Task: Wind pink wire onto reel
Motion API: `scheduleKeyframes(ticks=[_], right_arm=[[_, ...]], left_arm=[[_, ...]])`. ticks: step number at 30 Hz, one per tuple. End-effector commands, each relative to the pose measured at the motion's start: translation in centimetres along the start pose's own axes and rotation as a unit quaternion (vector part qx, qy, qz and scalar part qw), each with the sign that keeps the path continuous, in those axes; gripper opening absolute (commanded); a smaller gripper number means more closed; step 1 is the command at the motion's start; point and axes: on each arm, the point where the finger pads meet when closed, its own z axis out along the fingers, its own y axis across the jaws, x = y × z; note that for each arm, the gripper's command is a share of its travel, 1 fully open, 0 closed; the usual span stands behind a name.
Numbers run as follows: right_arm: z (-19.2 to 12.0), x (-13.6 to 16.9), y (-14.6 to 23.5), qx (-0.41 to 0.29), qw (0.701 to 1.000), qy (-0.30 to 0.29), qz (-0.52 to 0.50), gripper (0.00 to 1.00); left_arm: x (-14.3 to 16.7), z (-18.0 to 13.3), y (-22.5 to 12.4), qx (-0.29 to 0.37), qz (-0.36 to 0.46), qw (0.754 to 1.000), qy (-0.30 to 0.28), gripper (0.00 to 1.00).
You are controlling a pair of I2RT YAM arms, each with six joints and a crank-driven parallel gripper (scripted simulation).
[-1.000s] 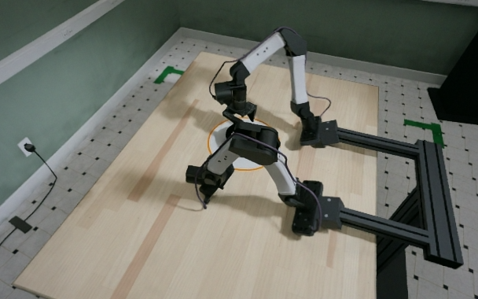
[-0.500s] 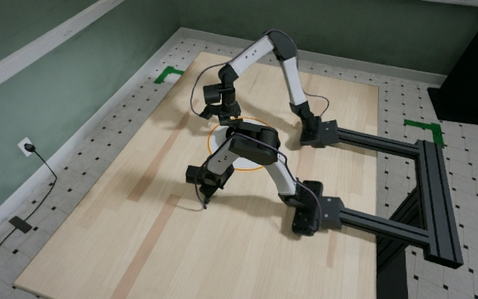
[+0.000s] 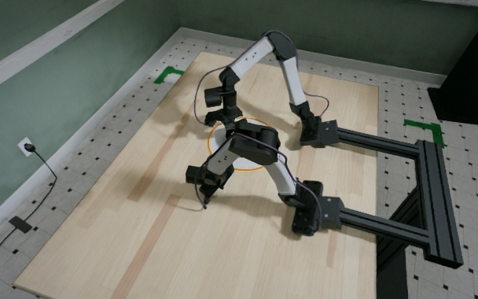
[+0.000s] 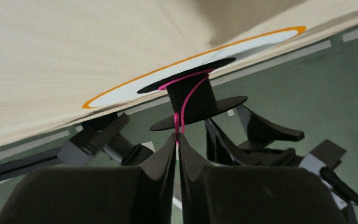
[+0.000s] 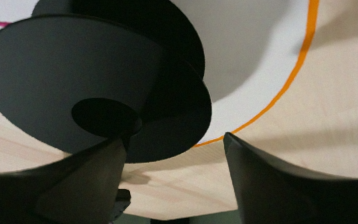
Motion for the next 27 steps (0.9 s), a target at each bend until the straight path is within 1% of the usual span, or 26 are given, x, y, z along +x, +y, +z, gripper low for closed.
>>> scheduleKeyframes(ticks=[1,4,6,17,27], right_arm=[[1.3,-0.7,0.0,-0.003,1.000,-0.013,-0.005,0.85],[2.5,-0.8,-0.1,-0.003,1.000,-0.013,-0.005,0.85],[2.8,-0.9,-0.1,-0.003,1.000,-0.013,-0.005,0.85],[2.2,-0.9,-0.1,-0.003,1.000,-0.013,-0.005,0.85],[2.2,-0.9,-0.1,-0.003,1.000,-0.013,-0.005,0.67]], left_arm=[[-3.0,2.7,3.9,-0.048,-0.066,0.997,-0.009,0.00],[-3.0,2.7,3.9,-0.048,-0.066,0.997,-0.009,0.00],[-3.0,2.7,3.9,-0.048,-0.066,0.997,-0.009,0.00],[-3.0,2.7,3.8,-0.048,-0.066,0.997,-0.009,0.00],[-4.2,1.4,3.9,-0.048,-0.070,0.996,-0.026,0.00]])
